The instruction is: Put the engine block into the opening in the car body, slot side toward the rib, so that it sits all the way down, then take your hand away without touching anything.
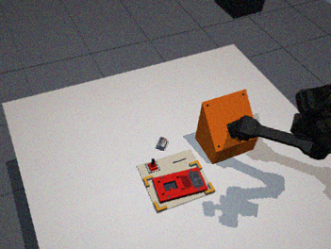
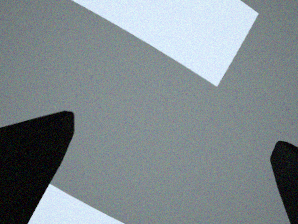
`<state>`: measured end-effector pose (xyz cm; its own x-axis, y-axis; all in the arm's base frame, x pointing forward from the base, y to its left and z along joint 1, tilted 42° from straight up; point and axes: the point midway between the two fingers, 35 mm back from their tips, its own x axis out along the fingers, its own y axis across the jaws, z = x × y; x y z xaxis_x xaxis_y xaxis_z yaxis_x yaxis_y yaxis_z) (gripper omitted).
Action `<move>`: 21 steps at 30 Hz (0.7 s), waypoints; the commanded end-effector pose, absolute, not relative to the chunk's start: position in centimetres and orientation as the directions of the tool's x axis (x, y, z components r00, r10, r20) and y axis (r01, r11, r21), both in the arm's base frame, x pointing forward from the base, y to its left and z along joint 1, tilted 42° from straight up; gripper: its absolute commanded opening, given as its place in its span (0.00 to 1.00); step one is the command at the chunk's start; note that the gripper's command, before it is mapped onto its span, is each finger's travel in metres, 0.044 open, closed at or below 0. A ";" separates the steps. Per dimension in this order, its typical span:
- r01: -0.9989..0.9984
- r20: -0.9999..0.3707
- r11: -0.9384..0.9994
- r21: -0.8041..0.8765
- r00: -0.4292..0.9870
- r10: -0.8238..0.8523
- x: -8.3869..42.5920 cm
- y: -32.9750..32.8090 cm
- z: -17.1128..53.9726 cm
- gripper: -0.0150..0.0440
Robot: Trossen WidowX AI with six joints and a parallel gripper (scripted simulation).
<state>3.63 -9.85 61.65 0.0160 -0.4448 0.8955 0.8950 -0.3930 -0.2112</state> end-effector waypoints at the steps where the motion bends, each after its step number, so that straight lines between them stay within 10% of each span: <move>1: 0.875 0.854 -0.347 -0.337 0.129 -0.504 7.7 -13.0 60.4 1.00; 21: 0.627 0.477 -0.031 -0.779 0.559 -0.678 23.1 -22.8 50.2 1.00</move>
<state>20.64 -21.34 52.39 0.4981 -0.6637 0.5581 0.6933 -0.0817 -0.7160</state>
